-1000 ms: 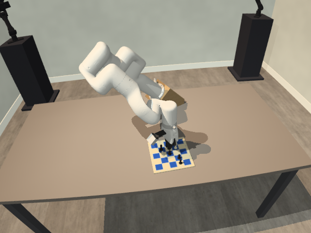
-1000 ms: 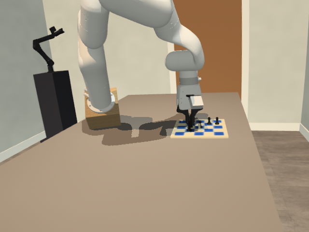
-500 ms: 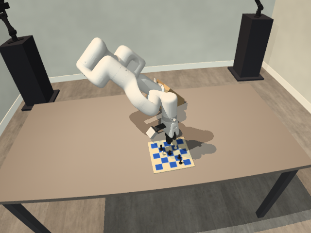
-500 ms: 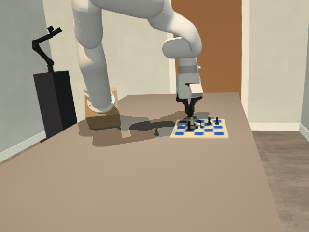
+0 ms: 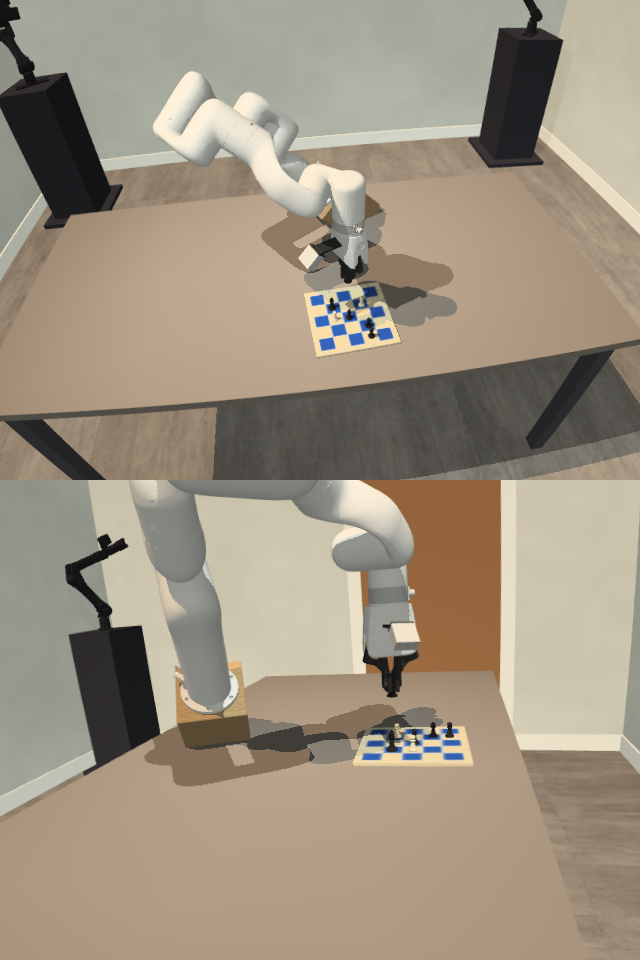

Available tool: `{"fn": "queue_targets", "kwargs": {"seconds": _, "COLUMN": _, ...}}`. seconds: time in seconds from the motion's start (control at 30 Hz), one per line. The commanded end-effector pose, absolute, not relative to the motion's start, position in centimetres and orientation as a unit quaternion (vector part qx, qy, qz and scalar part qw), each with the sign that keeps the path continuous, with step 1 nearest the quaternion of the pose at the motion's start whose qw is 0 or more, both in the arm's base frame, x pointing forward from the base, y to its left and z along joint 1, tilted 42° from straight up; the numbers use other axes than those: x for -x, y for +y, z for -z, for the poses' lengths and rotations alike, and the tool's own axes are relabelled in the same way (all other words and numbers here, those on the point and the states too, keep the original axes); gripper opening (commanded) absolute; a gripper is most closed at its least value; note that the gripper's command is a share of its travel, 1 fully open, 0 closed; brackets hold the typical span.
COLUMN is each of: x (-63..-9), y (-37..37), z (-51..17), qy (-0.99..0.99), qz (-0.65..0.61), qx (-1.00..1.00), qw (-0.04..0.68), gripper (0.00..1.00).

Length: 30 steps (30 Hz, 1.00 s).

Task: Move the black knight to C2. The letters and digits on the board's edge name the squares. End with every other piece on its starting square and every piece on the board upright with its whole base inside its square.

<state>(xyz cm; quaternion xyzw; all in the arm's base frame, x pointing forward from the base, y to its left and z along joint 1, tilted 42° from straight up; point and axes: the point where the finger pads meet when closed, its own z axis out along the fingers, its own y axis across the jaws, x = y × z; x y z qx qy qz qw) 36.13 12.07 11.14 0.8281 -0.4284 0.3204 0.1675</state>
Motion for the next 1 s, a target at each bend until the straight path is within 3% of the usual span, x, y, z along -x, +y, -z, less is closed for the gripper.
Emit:
{"fn": "queue_targets", "kwargs": {"seconds": 0.0, "x": -36.2, "y": 12.3, "z": -11.3, "qy": -0.428, "qz": -0.321, "qx": -0.829, "qw": 0.165, "gripper": 0.0}}
{"fn": "queue_targets", "kwargs": {"seconds": 0.2, "x": -36.7, "y": 12.5, "z": -11.4, "qy": -0.462, "qz": -0.328, "qx": -0.81, "qw": 0.151, "gripper": 0.0}}
{"fn": "queue_targets", "kwargs": {"seconds": 0.83, "x": -43.3, "y": 14.3, "z": -13.6, "qy": -0.805, "qz": -0.358, "qx": -0.471, "qw": -0.033, "gripper": 0.0}}
{"fn": "queue_targets", "kwargs": {"seconds": 0.97, "x": -43.3, "y": 14.3, "z": -13.6, "qy": -0.816, "qz": -0.359, "qx": -0.452, "qw": -0.041, "gripper": 0.0}}
